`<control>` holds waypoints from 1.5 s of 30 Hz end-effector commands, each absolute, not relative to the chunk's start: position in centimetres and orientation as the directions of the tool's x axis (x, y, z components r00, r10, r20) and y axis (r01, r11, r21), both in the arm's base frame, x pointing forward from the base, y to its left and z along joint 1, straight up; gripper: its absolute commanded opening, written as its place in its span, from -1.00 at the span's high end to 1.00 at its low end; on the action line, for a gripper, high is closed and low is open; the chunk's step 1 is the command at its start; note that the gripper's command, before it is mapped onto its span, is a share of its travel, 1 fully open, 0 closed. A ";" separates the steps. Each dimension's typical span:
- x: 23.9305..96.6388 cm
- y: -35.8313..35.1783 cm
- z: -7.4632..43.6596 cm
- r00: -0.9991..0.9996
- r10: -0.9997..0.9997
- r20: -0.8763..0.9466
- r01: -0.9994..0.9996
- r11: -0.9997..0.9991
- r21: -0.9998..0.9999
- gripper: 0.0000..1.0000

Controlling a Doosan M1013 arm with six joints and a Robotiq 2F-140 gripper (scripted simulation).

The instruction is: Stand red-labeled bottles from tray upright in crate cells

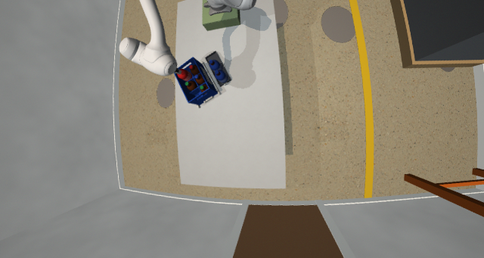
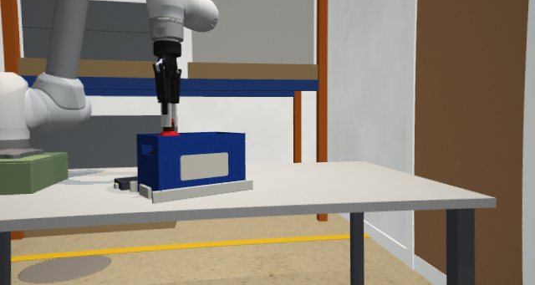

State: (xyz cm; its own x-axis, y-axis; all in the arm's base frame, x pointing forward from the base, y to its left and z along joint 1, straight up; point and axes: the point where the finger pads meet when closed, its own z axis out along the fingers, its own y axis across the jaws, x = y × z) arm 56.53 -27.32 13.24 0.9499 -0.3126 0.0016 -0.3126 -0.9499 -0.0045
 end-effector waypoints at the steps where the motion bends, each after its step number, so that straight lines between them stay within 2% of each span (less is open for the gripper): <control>1: 56.5 -27.3 13.1 0.950 -0.313 0.002 -0.313 -0.950 -0.005 1.00; 45: 56.5 -27.3 9.5 0.950 -0.313 0.002 -0.313 -0.950 -0.005 1.00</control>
State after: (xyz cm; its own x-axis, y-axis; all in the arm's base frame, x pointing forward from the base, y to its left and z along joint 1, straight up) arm 56.54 -27.31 9.55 0.9499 -0.3126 0.0016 -0.3126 -0.9499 -0.0045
